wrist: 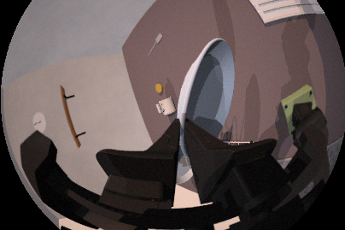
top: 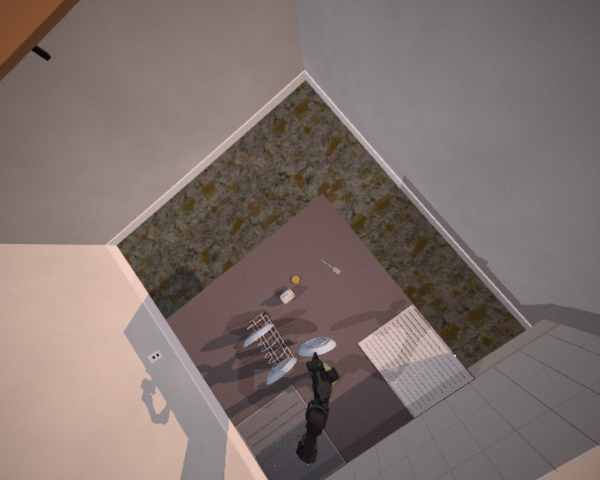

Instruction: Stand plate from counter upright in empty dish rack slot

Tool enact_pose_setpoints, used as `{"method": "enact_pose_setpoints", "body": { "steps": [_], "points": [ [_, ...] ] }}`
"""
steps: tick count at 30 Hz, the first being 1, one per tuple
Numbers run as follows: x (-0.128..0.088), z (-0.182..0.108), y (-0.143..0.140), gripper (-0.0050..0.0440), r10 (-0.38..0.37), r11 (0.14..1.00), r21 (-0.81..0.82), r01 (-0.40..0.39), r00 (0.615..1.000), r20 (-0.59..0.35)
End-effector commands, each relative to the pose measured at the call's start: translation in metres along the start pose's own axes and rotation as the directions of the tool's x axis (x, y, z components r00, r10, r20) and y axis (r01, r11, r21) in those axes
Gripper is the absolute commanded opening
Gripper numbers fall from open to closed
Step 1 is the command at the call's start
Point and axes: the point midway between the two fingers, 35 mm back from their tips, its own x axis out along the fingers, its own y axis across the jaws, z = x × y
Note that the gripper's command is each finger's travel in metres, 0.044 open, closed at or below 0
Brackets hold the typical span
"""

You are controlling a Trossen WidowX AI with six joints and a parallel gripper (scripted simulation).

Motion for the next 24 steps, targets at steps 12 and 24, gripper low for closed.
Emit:
{"method": "enact_pose_setpoints", "body": {
  "steps": [12, 24],
  "points": [
    [0.003, -0.019, 0.019, 0.0000, -0.011, 1.000, -0.013, 0.011, 1.000, 0.015],
    [0.007, -0.037, 0.028, 0.0000, -0.022, 1.000, -0.016, 0.022, 1.000, 0.022]
  ]
}}
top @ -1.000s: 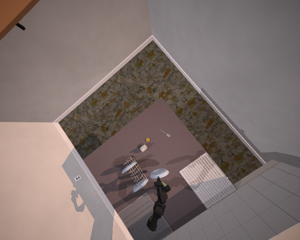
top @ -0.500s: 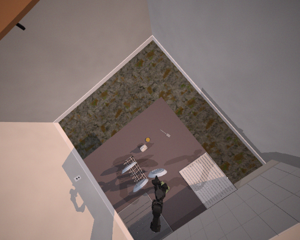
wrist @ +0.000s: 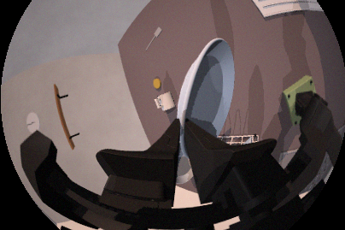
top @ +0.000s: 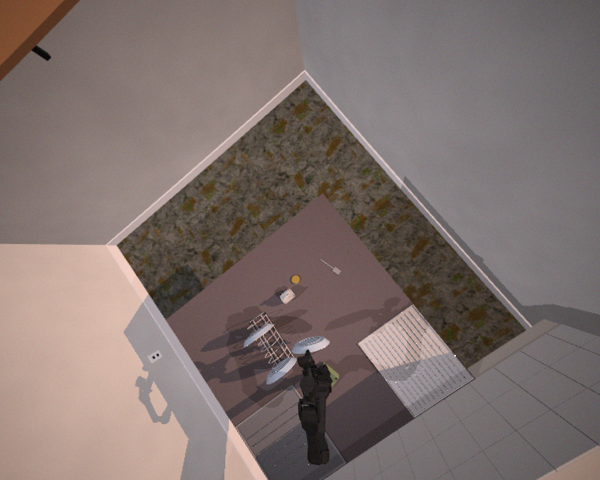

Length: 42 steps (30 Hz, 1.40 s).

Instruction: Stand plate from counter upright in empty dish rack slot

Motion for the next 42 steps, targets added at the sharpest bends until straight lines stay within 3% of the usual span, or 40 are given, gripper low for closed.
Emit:
{"method": "enact_pose_setpoints", "body": {
  "steps": [1, 42],
  "points": [
    [-0.005, -0.007, 0.013, 0.0000, 0.033, 0.999, -0.005, -0.033, 0.999, 0.010],
    [-0.010, -0.086, 0.040, 0.0000, 0.112, 0.994, 0.005, -0.112, 0.994, 0.003]
  ]
}}
